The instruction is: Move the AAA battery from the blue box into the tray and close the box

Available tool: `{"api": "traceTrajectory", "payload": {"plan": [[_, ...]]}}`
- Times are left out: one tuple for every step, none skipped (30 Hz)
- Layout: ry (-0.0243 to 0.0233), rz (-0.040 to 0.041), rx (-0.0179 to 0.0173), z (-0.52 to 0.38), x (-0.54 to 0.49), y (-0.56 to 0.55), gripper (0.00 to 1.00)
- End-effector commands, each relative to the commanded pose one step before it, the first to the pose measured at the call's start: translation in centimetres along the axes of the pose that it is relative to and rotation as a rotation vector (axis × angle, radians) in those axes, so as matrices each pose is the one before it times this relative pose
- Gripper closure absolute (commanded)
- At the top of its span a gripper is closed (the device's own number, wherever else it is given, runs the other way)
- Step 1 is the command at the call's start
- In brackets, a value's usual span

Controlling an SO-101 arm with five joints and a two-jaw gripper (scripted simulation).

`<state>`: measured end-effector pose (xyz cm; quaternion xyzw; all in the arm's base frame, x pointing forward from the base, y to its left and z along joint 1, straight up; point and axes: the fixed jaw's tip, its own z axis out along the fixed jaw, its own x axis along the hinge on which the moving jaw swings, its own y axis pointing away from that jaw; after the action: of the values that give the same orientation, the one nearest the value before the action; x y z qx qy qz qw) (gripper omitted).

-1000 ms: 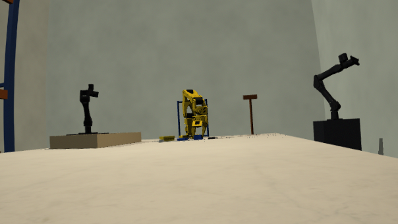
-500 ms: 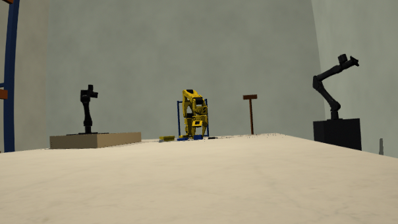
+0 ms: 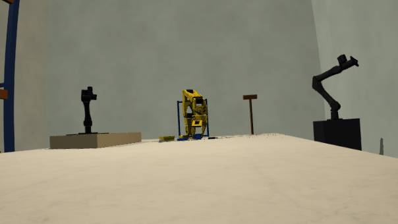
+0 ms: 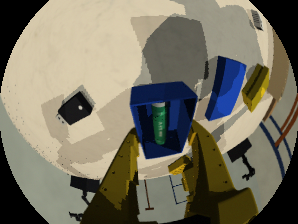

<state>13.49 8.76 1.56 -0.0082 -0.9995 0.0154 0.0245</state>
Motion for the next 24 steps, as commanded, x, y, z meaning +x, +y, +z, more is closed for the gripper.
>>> {"api": "traceTrajectory", "payload": {"plan": [[-0.04890, 0.00192, -0.03123, -1.4866, -0.674, 0.601, 0.81], [0.00000, 0.00000, 0.00000, -0.2078, -0.012, 0.008, 0.81], [0.00000, 0.00000, 0.00000, -0.2151, -0.009, 0.005, 0.81], [0.00000, 0.00000, 0.00000, -0.2201, -0.007, 0.004, 0.81], [0.00000, 0.00000, 0.00000, -0.2238, -0.004, 0.002, 0.81], [0.00000, 0.00000, 0.00000, -0.2252, 0.000, -0.001, 0.81], [0.00000, 0.00000, 0.00000, -0.2247, 0.003, -0.002, 0.81], [0.00000, 0.00000, 0.00000, -0.2231, 0.006, -0.004, 0.81], [0.00000, 0.00000, 0.00000, -0.2190, 0.009, -0.006, 0.81], [0.00000, 0.00000, 0.00000, -0.2131, 0.011, -0.008, 0.81], [0.00000, 0.00000, 0.00000, -0.2061, 0.014, -0.009, 0.81], [0.00000, 0.00000, 0.00000, -0.1972, 0.016, -0.010, 0.81], [0.00000, 0.00000, 0.00000, -0.1858, 0.017, -0.011, 0.81], [0.00000, 0.00000, 0.00000, 0.0000, 0.000, 0.000, 0.81], [0.00000, 0.00000, 0.00000, 0.0000, 0.000, 0.000, 0.81], [0.00001, 0.00003, 0.00000, -0.1748, 0.018, -0.012, 0.81], [0.00000, 0.00000, 0.00000, -0.1612, 0.018, -0.012, 0.81], [0.00000, 0.00000, 0.00000, -0.1479, 0.018, -0.012, 0.81], [0.00000, 0.00000, 0.00000, -0.1323, 0.018, -0.011, 0.81], [0.00000, 0.00000, 0.00000, -0.1172, 0.016, -0.011, 0.81], [0.00000, 0.00000, 0.00000, -0.1020, 0.015, -0.010, 0.81], [0.00000, 0.00000, 0.00000, -0.0863, 0.013, -0.008, 0.81], [0.00000, 0.00000, 0.00000, -0.0705, 0.011, -0.007, 0.81], [0.00000, 0.00000, 0.00000, -0.0559, 0.009, -0.006, 0.81]]}}
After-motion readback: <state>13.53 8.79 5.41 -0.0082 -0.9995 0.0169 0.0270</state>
